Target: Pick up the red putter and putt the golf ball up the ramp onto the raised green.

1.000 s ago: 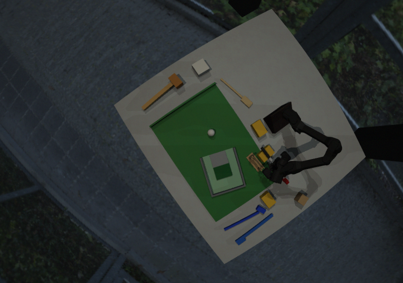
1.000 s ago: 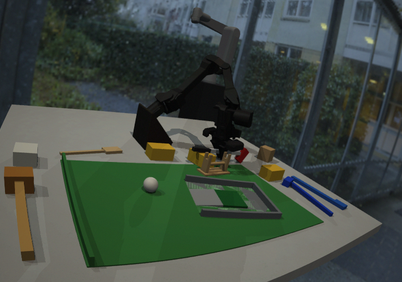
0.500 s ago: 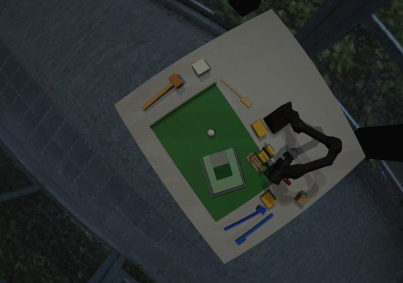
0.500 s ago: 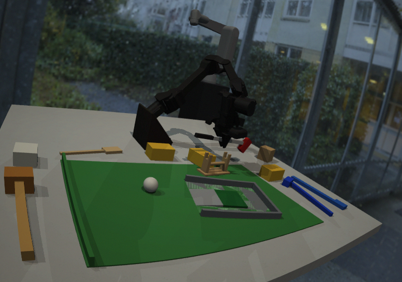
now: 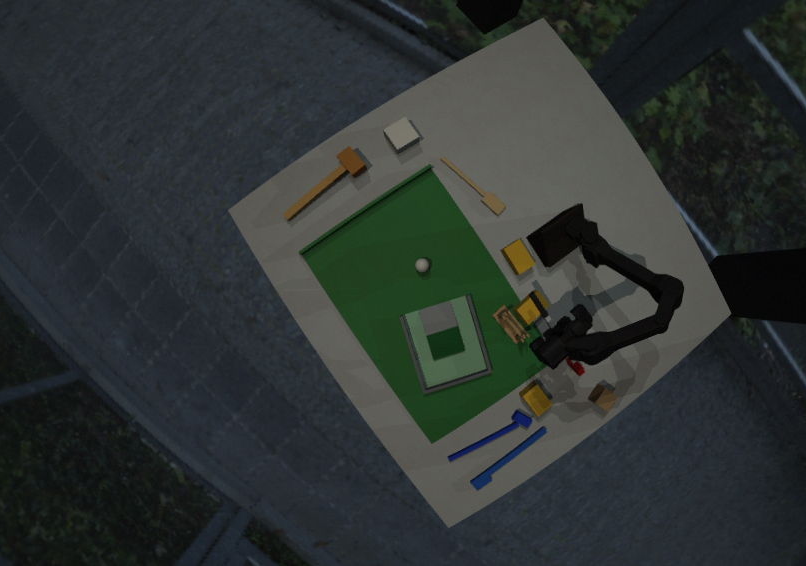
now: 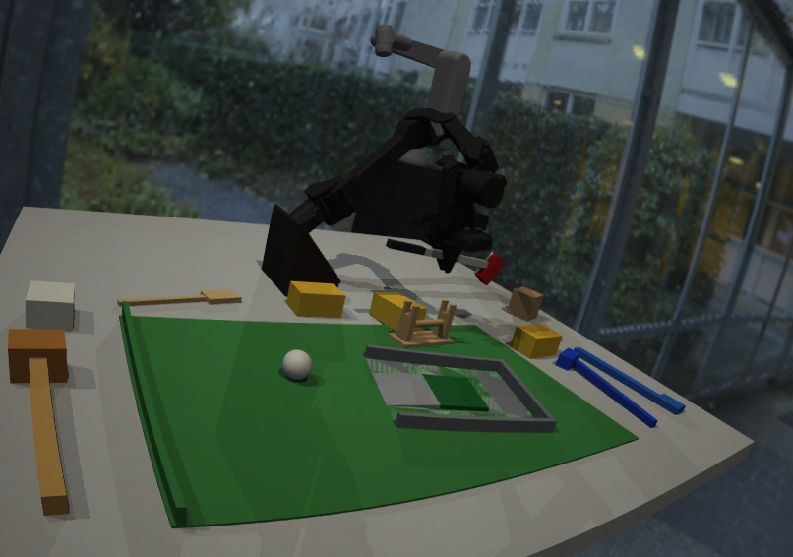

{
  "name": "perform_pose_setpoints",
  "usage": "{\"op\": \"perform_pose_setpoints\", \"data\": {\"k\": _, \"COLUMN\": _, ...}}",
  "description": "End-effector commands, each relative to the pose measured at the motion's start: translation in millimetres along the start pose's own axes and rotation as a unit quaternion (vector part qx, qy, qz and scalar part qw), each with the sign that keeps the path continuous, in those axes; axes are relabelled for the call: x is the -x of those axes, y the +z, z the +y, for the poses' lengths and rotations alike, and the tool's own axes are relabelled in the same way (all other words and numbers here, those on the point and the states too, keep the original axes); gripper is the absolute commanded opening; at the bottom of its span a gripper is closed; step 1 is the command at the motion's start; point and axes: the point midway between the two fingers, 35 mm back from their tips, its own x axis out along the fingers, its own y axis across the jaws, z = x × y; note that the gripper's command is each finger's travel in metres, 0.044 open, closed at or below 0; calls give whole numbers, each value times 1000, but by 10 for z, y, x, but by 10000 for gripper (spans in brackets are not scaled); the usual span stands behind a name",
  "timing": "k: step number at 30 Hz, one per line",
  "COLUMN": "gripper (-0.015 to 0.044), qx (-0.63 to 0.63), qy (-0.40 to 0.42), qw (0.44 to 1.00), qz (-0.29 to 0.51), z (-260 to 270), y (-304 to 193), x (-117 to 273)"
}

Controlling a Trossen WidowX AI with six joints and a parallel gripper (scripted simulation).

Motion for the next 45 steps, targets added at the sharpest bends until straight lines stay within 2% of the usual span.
{"op": "perform_pose_setpoints", "data": {"k": 1, "gripper": 0, "qx": -47, "qy": -9, "qw": 999, "qz": 13, "z": -147, "y": -145, "x": 42}}
{"op": "perform_pose_setpoints", "data": {"k": 22, "gripper": 0, "qx": -327, "qy": -48, "qw": 942, "qz": 56, "z": -801, "y": -1152, "x": 330}}
{"op": "perform_pose_setpoints", "data": {"k": 45, "gripper": 0, "qx": -601, "qy": -78, "qw": 792, "qz": 66, "z": -1007, "y": -2540, "x": 650}}
